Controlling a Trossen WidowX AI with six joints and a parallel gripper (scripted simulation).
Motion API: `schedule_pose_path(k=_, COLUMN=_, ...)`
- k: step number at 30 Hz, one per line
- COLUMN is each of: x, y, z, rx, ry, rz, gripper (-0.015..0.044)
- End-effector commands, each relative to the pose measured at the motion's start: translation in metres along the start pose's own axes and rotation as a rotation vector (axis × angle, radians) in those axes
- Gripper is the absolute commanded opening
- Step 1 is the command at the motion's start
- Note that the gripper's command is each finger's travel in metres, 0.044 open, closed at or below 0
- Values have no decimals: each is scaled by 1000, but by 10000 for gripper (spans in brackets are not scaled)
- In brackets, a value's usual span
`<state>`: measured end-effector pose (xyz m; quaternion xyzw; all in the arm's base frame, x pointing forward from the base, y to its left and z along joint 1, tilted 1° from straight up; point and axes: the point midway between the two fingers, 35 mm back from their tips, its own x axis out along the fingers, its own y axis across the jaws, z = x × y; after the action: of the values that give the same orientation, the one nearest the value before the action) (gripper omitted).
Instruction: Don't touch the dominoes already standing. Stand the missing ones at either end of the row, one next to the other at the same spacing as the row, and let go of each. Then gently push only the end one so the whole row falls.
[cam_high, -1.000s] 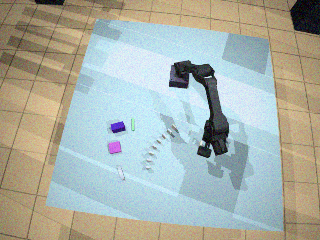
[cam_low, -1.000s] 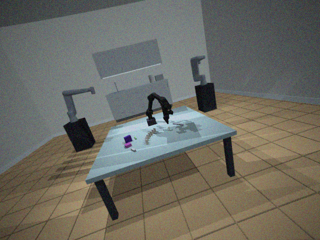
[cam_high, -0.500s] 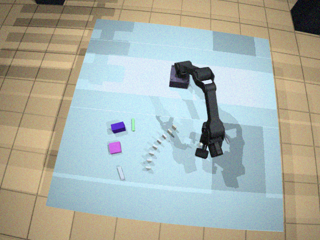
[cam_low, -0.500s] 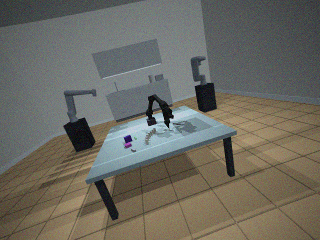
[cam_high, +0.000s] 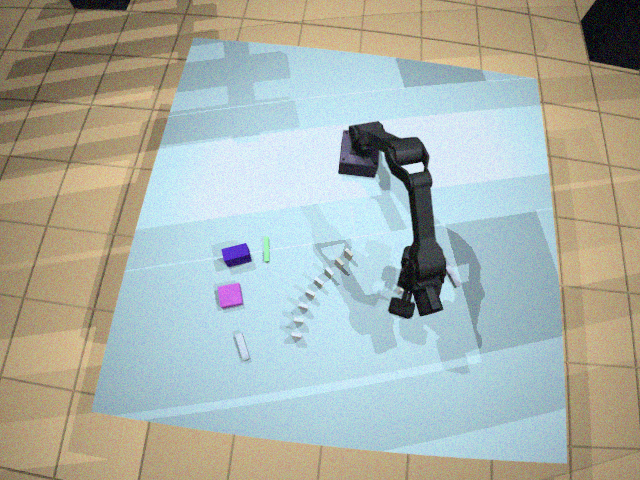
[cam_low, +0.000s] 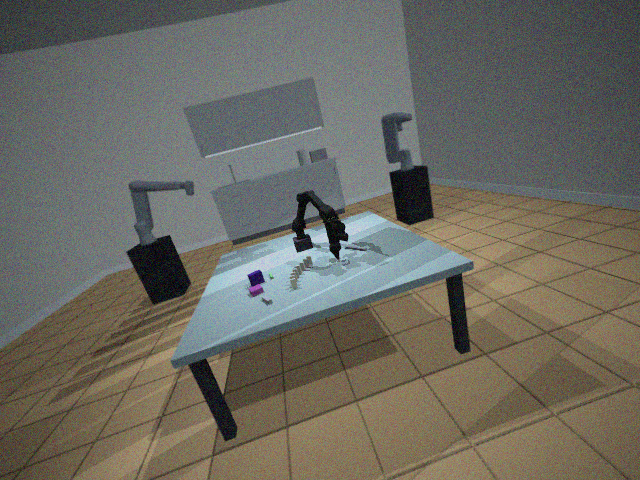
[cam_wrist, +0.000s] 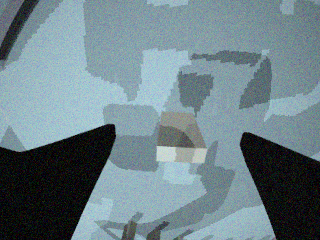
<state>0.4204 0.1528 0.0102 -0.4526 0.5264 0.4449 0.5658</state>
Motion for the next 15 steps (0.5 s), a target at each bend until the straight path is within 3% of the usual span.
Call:
schedule_pose_path(k=1, x=3, y=1, z=0, rx=-3, ry=-3, rz=4, gripper=361)
schedule_pose_path(k=10, x=3, y=1, z=0, rx=-3, ry=-3, rz=4, gripper=125)
schedule_pose_path(k=15, x=3, y=1, z=0, rx=-3, ry=-3, rz=4, gripper=107)
